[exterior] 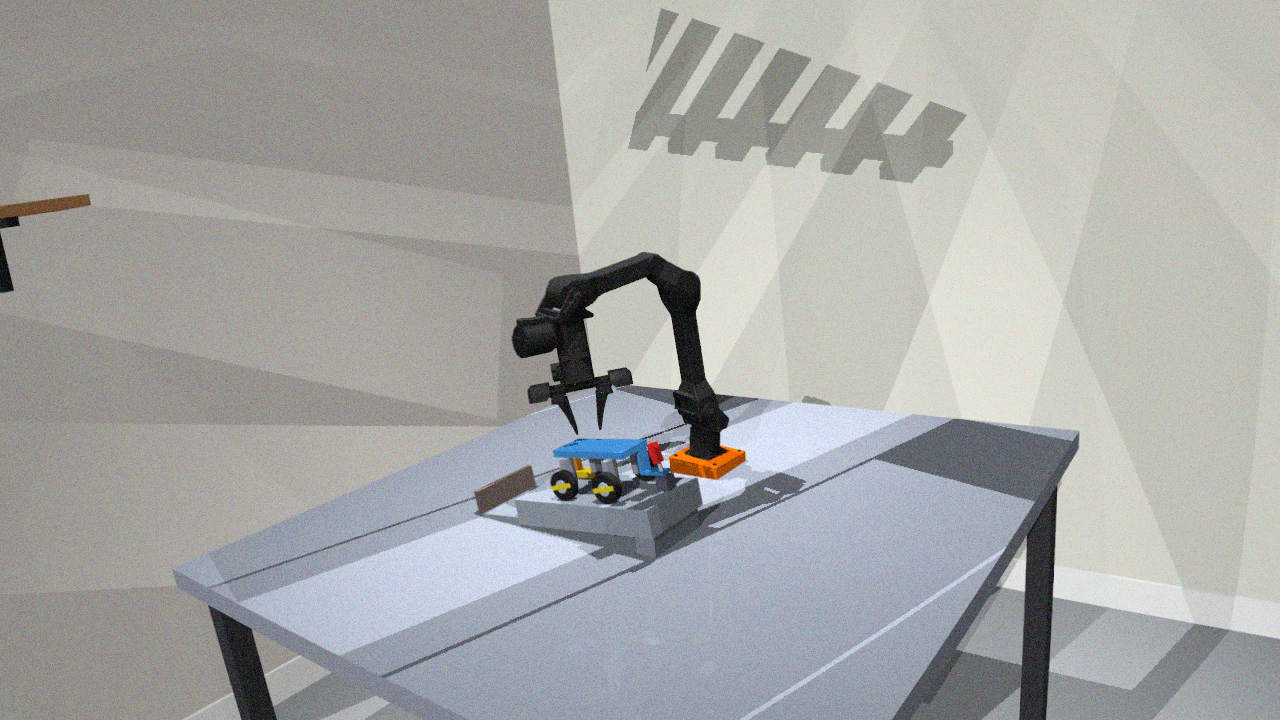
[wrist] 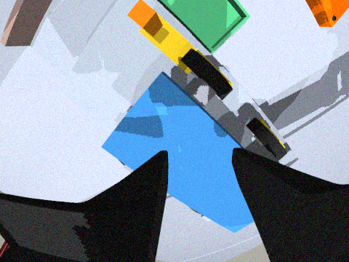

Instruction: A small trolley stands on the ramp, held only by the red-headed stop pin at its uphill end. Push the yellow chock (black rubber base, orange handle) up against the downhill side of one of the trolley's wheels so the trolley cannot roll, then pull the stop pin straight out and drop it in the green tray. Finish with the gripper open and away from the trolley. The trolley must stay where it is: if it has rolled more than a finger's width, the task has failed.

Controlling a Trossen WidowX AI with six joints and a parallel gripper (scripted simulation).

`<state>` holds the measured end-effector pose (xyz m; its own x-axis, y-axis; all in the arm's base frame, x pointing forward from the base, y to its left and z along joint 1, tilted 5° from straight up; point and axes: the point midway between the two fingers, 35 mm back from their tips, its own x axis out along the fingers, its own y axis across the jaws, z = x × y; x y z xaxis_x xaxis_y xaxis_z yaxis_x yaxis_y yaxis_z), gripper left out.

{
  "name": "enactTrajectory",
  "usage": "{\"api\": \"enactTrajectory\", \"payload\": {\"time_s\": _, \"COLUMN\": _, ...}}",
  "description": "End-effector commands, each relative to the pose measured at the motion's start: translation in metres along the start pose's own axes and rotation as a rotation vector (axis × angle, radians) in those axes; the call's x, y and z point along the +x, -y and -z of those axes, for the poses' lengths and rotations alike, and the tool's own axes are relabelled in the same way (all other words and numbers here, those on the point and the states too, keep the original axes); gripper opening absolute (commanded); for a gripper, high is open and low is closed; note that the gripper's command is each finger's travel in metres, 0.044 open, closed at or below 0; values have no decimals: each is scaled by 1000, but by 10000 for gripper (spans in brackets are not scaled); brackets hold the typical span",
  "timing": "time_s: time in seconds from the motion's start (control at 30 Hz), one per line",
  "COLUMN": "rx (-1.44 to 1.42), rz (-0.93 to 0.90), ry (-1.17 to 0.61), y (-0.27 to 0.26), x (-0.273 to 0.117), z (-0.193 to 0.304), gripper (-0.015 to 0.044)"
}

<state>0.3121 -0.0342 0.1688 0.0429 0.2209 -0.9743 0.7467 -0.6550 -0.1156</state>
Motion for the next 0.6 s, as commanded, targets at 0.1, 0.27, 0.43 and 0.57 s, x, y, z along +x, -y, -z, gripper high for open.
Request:
{"api": "enactTrajectory", "payload": {"time_s": 0.1, "rx": -406, "rz": 63, "ry": -58, "y": 42, "x": -3, "z": 50, "gripper": 190}}
{"api": "enactTrajectory", "payload": {"time_s": 0.27, "rx": -702, "rz": 114, "ry": -105, "y": 80, "x": -4, "z": 81, "gripper": 190}}
{"api": "enactTrajectory", "payload": {"time_s": 0.43, "rx": -791, "rz": 129, "ry": -120, "y": 92, "x": -4, "z": 89, "gripper": 190}}
{"api": "enactTrajectory", "payload": {"time_s": 0.57, "rx": -791, "rz": 129, "ry": -120, "y": 92, "x": -3, "z": 89, "gripper": 190}}
